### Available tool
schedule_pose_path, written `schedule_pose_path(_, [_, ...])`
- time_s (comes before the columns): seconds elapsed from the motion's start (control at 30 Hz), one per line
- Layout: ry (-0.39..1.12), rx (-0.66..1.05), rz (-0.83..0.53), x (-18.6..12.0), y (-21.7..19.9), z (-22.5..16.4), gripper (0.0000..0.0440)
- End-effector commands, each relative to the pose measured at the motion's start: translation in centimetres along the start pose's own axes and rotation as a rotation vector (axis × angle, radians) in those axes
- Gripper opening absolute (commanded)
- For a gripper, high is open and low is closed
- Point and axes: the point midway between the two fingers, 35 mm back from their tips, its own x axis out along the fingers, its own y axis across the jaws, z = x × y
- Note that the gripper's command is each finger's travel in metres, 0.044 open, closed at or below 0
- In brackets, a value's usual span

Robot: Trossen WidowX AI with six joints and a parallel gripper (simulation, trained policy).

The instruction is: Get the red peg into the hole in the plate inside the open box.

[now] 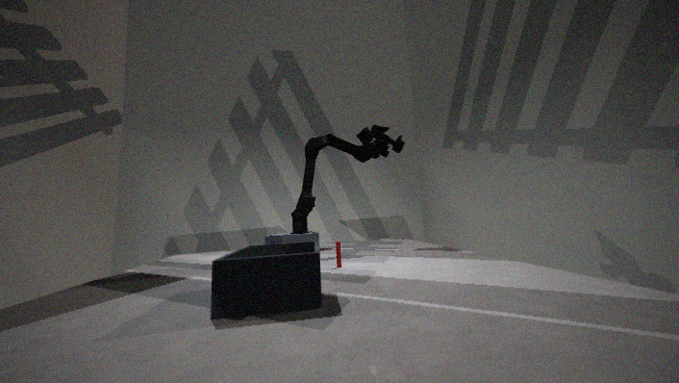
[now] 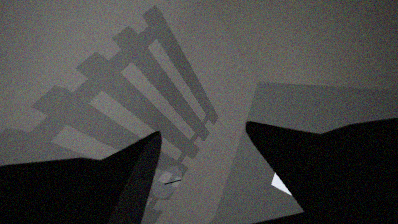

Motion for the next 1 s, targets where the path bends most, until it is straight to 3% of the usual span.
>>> schedule_pose_path(0.0, [0.009,0.025,0.014,-0.2,0.3,-0.5,0.0418])
schedule_pose_path(0.03, [0.015,0.054,0.033,-0.3,0.8,-0.9,0.0439])
schedule_pose_path(0.5, [0.124,0.444,0.310,-4.1,7.3,-7.3,0.0440])
schedule_pose_path(0.97, [0.366,0.820,0.518,-9.8,11.9,-13.1,0.0440])
